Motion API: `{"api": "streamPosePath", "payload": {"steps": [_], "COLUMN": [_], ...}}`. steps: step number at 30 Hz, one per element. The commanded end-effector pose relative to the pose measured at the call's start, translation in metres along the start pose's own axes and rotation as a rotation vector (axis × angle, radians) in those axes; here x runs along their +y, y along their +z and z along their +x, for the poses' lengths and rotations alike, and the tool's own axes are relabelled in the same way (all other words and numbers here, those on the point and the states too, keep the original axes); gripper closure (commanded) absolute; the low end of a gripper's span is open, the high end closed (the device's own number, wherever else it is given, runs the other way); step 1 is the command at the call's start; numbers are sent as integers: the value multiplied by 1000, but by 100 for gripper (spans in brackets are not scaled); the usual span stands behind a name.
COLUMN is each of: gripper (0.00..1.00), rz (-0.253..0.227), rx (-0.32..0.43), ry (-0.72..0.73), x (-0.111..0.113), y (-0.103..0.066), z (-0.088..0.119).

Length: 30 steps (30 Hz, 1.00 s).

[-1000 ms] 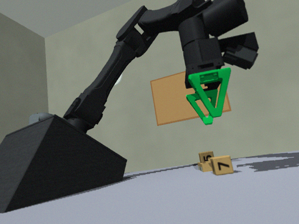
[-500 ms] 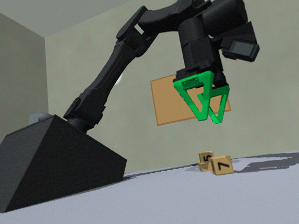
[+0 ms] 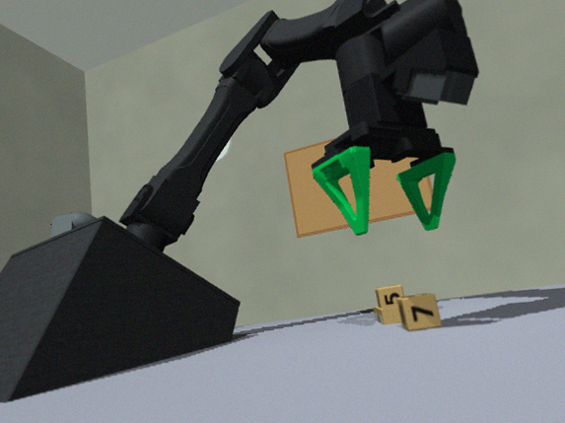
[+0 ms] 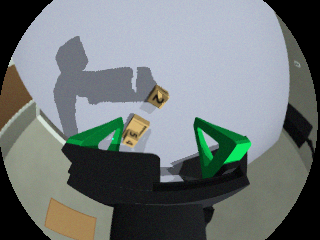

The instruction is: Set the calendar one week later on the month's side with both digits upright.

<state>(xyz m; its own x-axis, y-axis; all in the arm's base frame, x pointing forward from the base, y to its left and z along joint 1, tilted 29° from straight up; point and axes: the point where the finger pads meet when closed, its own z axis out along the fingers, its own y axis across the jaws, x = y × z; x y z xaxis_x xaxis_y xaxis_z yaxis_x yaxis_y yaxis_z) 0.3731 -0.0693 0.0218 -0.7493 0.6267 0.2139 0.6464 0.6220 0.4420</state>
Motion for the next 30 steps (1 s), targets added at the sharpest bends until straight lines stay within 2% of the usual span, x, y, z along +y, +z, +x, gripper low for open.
{"api": "streamPosePath", "payload": {"steps": [1,4,6,14,21,22,30], "gripper": [0,0,0,0,0,55,55], "rz": [-11,-11,-6,-5,-9,-9,-8], "rx": [-21,-20,-7,-4,-9,-9,-8], "ry": [189,199,327,563,602,602,602], "x": [-2,-3,-5,-5,-3,-3,-3], "y": [-1,-1,3,6,4,4,4], "z": [-9,-9,-5,-4,-5,-5,-4]}}
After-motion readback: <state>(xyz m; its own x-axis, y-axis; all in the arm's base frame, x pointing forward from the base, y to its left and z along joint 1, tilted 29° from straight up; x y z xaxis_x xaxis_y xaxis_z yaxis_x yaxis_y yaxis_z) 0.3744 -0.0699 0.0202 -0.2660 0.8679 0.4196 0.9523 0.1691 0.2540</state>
